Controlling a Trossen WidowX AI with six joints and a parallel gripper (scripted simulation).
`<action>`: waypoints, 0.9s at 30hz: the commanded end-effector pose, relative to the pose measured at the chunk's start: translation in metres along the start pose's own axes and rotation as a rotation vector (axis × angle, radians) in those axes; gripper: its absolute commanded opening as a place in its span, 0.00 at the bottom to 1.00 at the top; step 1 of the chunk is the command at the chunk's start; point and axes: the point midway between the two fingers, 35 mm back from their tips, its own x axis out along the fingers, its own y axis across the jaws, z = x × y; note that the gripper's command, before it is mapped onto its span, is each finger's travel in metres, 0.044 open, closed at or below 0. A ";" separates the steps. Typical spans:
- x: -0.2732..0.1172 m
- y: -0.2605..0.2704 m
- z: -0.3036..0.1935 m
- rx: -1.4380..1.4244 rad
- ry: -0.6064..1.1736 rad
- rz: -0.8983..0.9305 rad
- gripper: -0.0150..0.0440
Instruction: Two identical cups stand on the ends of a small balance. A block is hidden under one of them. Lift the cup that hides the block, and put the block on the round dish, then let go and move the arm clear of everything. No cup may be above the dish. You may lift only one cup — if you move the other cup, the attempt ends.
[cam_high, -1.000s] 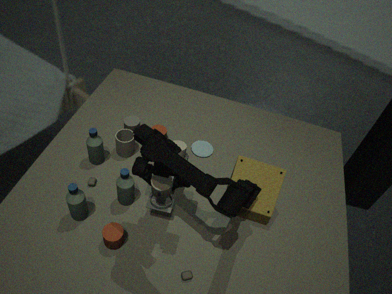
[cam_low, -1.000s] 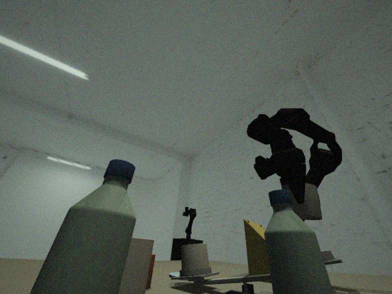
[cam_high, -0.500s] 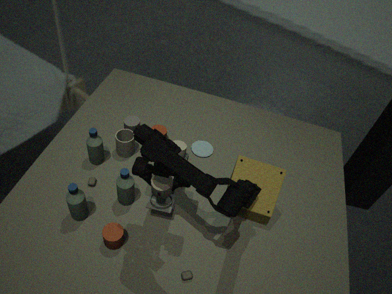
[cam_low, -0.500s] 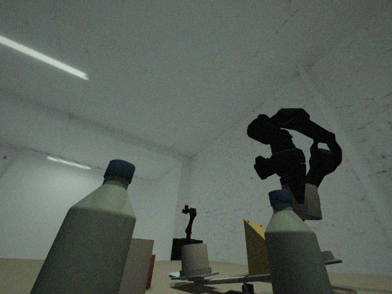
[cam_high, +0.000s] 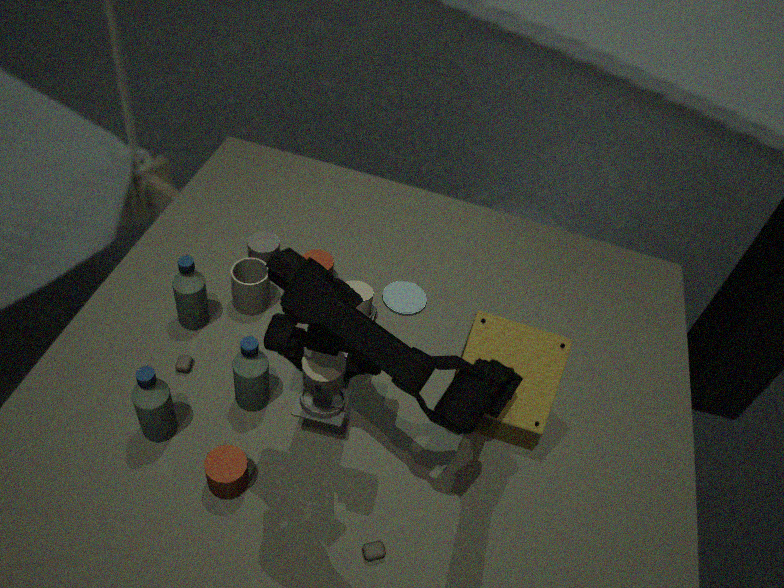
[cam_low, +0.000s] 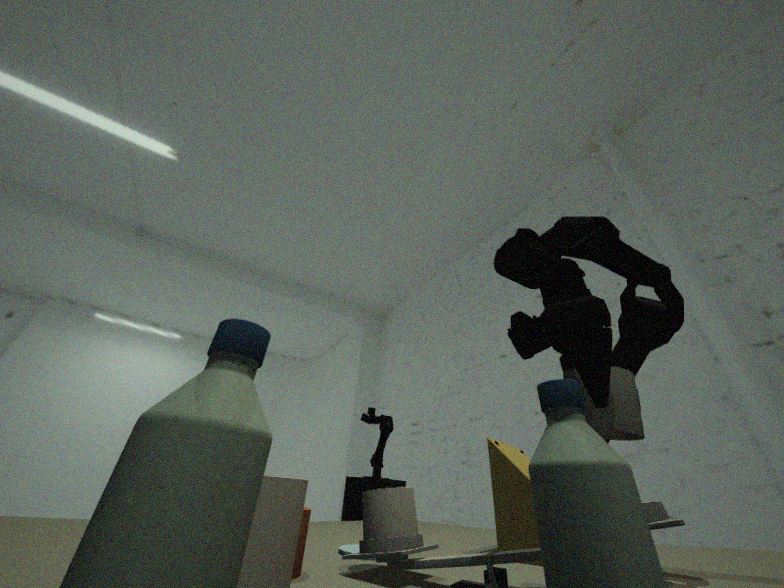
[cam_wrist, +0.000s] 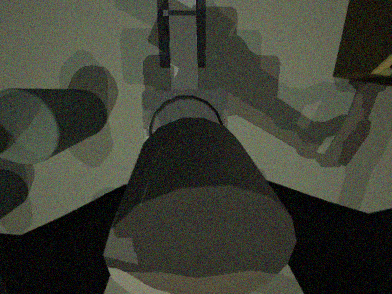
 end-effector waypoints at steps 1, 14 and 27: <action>0.000 0.000 0.000 0.001 0.000 0.001 0.25; 0.000 0.000 0.000 0.001 0.000 0.001 0.25; 0.046 -0.016 -0.051 0.000 -0.034 -0.001 0.25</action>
